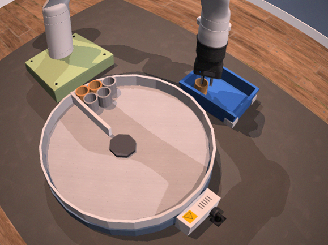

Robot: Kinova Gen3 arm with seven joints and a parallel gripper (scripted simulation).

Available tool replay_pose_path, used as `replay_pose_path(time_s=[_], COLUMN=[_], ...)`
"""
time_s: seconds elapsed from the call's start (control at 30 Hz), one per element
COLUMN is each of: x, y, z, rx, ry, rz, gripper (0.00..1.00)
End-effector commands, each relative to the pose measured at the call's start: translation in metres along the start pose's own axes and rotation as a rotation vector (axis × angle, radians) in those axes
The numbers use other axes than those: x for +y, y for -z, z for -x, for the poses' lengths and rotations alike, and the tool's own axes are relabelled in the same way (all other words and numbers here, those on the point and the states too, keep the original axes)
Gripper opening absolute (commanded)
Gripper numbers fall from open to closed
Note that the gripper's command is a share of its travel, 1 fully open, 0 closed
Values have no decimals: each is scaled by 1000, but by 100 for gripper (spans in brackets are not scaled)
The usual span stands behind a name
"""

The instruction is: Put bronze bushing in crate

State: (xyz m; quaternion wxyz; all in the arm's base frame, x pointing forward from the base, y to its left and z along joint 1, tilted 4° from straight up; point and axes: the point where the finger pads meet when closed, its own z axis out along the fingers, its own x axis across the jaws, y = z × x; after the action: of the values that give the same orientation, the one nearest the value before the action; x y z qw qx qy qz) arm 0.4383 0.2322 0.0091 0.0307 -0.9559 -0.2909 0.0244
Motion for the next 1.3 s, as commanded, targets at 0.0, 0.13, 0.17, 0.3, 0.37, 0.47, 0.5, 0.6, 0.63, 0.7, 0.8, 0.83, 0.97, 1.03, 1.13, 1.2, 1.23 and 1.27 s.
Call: replay_pose_path(time_s=[0.0,0.13,0.17,0.3,0.37,0.47,0.5,0.6,0.63,0.7,0.8,0.83,0.97,1.03,1.13,1.2,1.23,1.27], x=[0,0,0,0,0,0,0,0,0,0,0,0,0,0,0,0,0,0], y=[2,7,7,7,7,7,7,27,37,57,57,57,57,57,67,88,98,108], z=[-1,0,0,0,0,0,0,0,0,0,0,0,0,0,0,0,0,0], rx=[2,2,2,2,2,2,2,2,2,2,2,2,2,2,2,2,2,2], ry=[0,0,0,0,0,0,0,0,0,0,0,0,0,0,0,0,0,0], rz=[0,0,0,0,0,0,0,0,0,0,0,0,0,0,0,0,0,0], gripper=[47,47,47,47,47,47,47,47,47,47,47,47,47,47,47,47,47,47])
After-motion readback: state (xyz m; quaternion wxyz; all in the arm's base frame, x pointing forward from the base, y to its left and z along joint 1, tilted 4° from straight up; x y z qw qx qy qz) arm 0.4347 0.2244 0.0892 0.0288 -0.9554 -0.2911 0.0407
